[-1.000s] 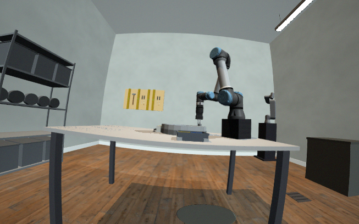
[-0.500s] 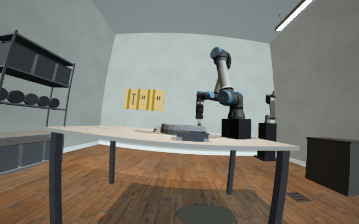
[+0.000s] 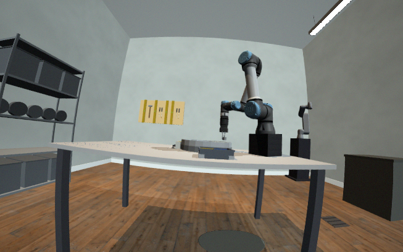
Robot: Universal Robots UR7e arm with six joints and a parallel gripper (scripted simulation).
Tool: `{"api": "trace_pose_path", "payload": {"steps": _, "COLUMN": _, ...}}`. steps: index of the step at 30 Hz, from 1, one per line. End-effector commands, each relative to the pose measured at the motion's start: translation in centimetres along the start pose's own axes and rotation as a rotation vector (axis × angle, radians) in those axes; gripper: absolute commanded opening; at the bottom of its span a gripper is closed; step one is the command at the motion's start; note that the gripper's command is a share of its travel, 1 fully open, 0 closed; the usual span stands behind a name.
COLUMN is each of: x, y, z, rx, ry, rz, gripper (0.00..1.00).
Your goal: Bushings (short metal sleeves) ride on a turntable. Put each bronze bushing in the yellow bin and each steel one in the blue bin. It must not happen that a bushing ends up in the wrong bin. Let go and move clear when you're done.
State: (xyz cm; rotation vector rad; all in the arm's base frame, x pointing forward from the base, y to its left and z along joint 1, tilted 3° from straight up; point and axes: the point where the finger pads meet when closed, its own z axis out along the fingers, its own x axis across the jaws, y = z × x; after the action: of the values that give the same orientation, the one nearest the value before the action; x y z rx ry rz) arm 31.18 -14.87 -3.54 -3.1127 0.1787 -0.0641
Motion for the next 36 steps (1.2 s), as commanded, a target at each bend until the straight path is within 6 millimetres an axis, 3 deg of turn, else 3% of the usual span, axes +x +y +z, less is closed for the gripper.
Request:
{"api": "trace_pose_path", "payload": {"steps": 1, "x": 0.0, "y": 0.0, "z": -1.2, "rx": 0.000, "ry": 0.000, "rz": 0.000, "gripper": 0.00}}
{"api": "trace_pose_path", "payload": {"steps": 3, "x": 0.0, "y": 0.0, "z": -1.2, "rx": 0.000, "ry": 0.000, "rz": 0.000, "gripper": 0.00}}
{"api": "trace_pose_path", "payload": {"steps": 8, "x": 0.0, "y": 0.0, "z": -3.7, "rx": 0.000, "ry": 0.000, "rz": 0.000, "gripper": 0.00}}
{"api": "trace_pose_path", "payload": {"steps": 20, "x": 0.0, "y": 0.0, "z": -3.7, "rx": 0.000, "ry": 0.000, "rz": 0.000, "gripper": 0.00}}
{"api": "trace_pose_path", "payload": {"steps": 25, "x": 0.2, "y": -5.0, "z": -3.7, "rx": 0.000, "ry": 0.000, "rz": 0.000, "gripper": 0.00}}
{"api": "trace_pose_path", "payload": {"steps": 29, "x": 0.2, "y": -5.1, "z": -3.7, "rx": 0.000, "ry": 0.000, "rz": 0.000, "gripper": 0.00}}
{"api": "trace_pose_path", "payload": {"steps": 33, "x": 0.3, "y": -9.1, "z": -3.7, "rx": 0.000, "ry": 0.000, "rz": 0.000, "gripper": 0.00}}
{"api": "trace_pose_path", "payload": {"steps": 36, "x": 0.3, "y": -9.3, "z": -3.7, "rx": 0.000, "ry": 0.000, "rz": 0.000, "gripper": 0.00}}
